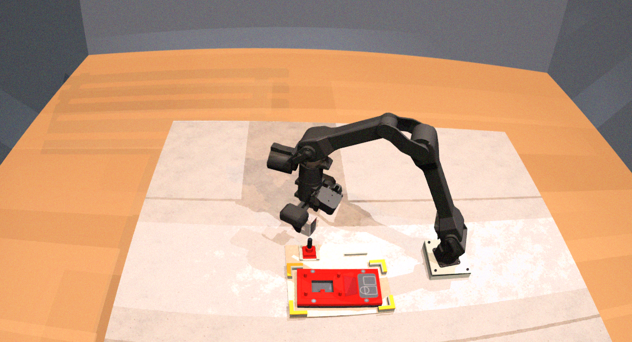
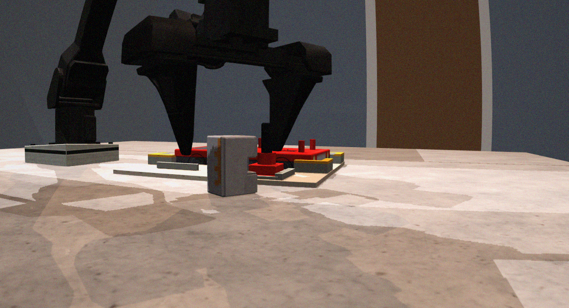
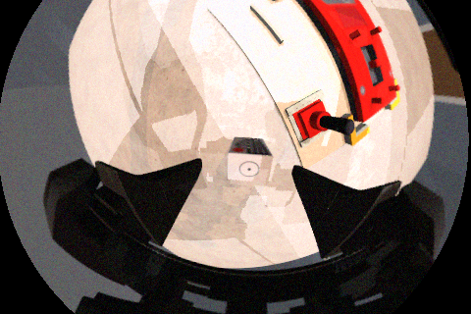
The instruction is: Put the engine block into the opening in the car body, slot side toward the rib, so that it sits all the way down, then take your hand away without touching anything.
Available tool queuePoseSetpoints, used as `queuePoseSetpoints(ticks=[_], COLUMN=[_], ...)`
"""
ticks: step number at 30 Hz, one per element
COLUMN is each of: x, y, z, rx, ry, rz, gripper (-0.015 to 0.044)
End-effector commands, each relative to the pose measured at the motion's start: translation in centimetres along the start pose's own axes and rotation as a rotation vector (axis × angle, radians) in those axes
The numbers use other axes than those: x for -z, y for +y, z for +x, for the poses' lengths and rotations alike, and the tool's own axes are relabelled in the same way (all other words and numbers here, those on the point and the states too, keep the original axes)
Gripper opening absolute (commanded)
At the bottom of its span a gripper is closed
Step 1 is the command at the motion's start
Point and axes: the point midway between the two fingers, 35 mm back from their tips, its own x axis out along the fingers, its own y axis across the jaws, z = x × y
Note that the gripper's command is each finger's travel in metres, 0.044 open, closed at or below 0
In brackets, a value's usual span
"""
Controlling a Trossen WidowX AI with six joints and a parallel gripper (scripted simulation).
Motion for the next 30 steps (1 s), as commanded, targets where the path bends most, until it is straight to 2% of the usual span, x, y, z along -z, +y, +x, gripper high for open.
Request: queuePoseSetpoints(ticks=[1,11,22,29,30], x=[-0.3,-0.4,-0.4,-0.4,-0.4], y=[0.0,0.0,0.0,0.0,0.0], z=[1.0,2.4,2.4,2.4,2.4], rx=[0.002,0.002,0.002,0.002,0.002], ry=[-0.012,-0.012,-0.012,-0.012,-0.012], rz=[0.004,0.004,0.004,0.004,0.004], gripper=[0.044,0.044,0.0151,0.0105,0.0078])
